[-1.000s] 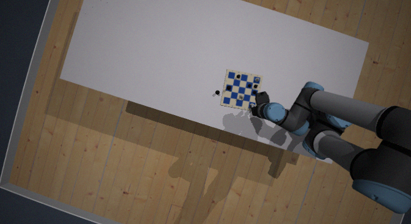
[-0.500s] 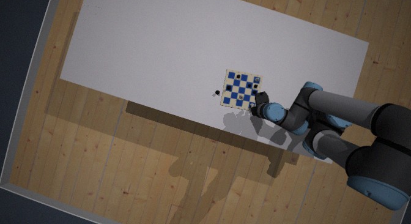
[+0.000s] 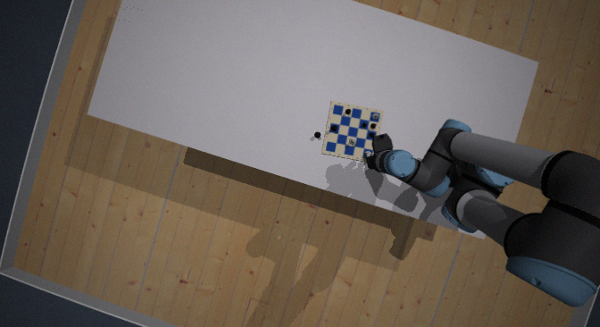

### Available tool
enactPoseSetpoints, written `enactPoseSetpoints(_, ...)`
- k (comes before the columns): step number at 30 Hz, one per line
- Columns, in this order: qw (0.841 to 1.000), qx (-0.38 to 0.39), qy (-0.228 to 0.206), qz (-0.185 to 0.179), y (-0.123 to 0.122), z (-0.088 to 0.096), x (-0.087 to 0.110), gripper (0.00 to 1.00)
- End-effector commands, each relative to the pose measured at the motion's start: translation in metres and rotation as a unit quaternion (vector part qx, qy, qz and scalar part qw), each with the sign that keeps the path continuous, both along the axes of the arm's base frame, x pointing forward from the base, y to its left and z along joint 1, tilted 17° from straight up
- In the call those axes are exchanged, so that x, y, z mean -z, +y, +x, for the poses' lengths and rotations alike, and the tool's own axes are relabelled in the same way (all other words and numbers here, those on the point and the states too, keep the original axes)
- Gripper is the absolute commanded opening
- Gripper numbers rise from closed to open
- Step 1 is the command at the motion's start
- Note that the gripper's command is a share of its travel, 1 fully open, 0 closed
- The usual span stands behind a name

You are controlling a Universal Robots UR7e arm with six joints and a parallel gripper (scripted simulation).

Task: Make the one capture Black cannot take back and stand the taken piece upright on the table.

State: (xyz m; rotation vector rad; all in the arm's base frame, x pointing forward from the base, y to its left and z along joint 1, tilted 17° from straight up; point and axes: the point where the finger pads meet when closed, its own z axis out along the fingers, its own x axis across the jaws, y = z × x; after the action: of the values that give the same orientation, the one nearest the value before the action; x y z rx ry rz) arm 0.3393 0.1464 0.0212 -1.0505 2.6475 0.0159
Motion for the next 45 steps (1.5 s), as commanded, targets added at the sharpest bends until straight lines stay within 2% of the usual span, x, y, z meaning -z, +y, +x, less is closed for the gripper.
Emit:
enactPoseSetpoints(1, 1.000, 0.000, -0.001, 0.000, 0.000, 0.000, 0.000, 0.79)
enactPoseSetpoints(24, 1.000, 0.000, -0.001, 0.000, 0.000, 0.001, 0.001, 0.79)
enactPoseSetpoints(31, 1.000, 0.000, -0.001, 0.000, 0.001, 0.003, 0.008, 0.79)
enactPoseSetpoints(45, 1.000, 0.000, -0.001, 0.000, 0.004, 0.010, 0.035, 0.79)
